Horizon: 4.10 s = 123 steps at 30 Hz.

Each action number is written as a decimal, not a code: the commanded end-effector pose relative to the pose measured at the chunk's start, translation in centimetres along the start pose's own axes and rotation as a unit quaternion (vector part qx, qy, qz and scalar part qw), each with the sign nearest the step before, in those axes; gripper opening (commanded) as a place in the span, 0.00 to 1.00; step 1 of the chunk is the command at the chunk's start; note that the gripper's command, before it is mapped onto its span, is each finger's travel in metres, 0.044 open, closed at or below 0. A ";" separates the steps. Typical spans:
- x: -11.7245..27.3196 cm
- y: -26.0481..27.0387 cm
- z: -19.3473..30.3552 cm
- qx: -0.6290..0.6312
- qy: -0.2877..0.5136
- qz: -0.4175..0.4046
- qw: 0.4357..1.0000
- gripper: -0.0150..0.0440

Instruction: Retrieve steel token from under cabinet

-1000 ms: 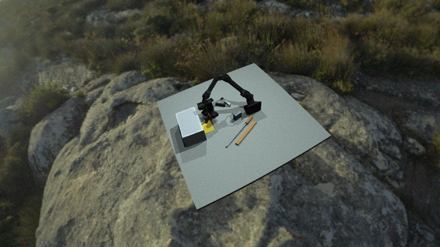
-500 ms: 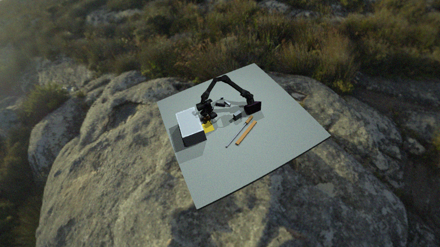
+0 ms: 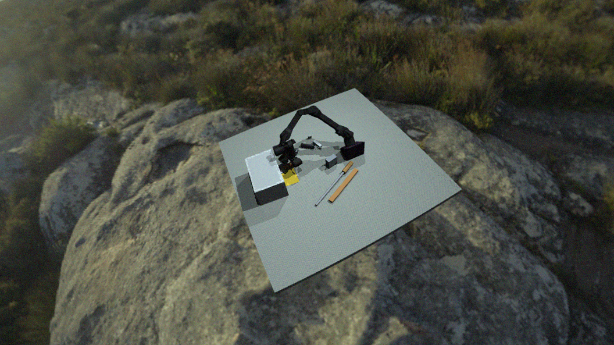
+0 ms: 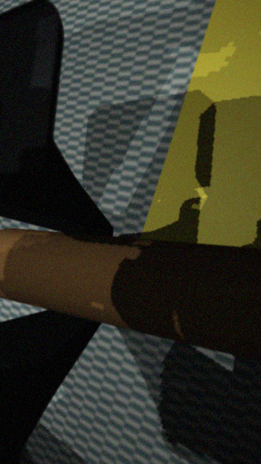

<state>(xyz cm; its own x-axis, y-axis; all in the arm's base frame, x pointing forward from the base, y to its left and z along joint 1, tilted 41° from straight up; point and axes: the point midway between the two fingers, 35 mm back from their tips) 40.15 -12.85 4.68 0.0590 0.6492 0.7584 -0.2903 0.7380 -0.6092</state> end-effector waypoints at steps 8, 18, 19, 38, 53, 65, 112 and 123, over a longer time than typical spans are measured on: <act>-0.2 1.5 -0.3 0.002 0.001 0.000 1.000 0.25; -0.2 1.6 -0.3 0.002 0.001 0.000 1.000 0.25; -0.2 1.6 -0.2 0.002 0.001 0.000 1.000 0.25; -0.2 1.8 1.4 0.002 0.001 0.000 1.000 0.25; -0.2 2.1 2.8 0.003 0.002 0.000 1.000 0.25; -0.2 2.3 3.9 0.003 0.002 0.000 1.000 0.25; -0.2 3.2 8.7 0.004 0.003 -0.001 1.000 0.25; -0.2 3.4 9.9 0.004 0.004 -0.001 1.000 0.25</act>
<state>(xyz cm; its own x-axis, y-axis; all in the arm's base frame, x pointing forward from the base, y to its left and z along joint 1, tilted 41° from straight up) 30.39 -12.26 4.74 0.0612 0.6486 0.7587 -0.2911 0.7386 -0.6080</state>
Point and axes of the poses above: the point midway between the two fingers, 35 mm back from their tips, its own x axis back along the fingers, its own y axis across the jaws, z = x × y, and after that the axes turned 13 degrees about x, right-handed
